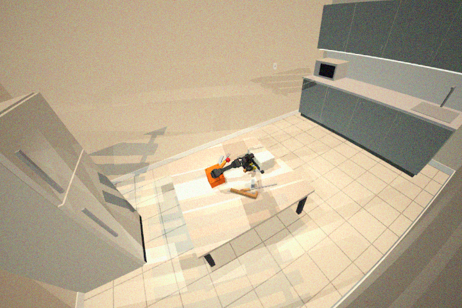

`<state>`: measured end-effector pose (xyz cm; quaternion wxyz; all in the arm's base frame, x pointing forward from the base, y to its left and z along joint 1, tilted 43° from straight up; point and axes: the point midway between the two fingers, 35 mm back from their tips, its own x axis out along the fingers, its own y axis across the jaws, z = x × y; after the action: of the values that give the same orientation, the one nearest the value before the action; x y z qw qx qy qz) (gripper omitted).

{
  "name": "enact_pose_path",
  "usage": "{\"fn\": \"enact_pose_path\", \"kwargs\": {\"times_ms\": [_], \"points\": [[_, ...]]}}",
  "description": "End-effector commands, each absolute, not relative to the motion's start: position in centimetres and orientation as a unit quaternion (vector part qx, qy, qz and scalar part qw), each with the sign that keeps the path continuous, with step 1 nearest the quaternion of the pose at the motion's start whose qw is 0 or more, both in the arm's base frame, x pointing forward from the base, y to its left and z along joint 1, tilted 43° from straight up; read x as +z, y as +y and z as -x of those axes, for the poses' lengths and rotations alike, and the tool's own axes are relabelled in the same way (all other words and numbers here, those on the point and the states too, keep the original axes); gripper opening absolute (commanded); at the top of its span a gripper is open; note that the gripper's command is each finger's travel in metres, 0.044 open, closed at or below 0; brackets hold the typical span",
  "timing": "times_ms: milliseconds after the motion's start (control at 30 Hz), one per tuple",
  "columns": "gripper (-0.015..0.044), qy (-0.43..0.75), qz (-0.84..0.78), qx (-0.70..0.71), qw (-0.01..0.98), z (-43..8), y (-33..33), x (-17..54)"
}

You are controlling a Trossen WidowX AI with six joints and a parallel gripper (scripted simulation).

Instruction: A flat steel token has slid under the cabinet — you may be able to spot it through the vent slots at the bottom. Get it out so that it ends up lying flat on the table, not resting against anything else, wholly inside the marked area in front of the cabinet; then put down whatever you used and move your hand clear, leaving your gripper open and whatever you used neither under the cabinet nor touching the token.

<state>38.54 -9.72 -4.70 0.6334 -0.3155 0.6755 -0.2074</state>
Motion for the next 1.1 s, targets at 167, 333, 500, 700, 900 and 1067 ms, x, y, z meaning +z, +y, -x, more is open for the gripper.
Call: {"fn": "enact_pose_path", "kwargs": {"times_ms": [167,333,500,700,900,1067], "points": [[0.0,0.678,0.315,-0.206,0.632,-37.5,-9.9,-4.7],[0.0,0.678,0.315,-0.206,0.632,-37.1,-9.9,-4.7],[0.0,0.678,0.315,-0.206,0.632,-36.6,-10.0,-4.6],[0.0,0.678,0.315,-0.206,0.632,-36.1,-10.1,-4.5],[0.0,0.678,0.315,-0.206,0.632,-35.5,-10.2,-4.4],[0.0,0.678,0.315,-0.206,0.631,-35.0,-10.3,-4.4]]}}
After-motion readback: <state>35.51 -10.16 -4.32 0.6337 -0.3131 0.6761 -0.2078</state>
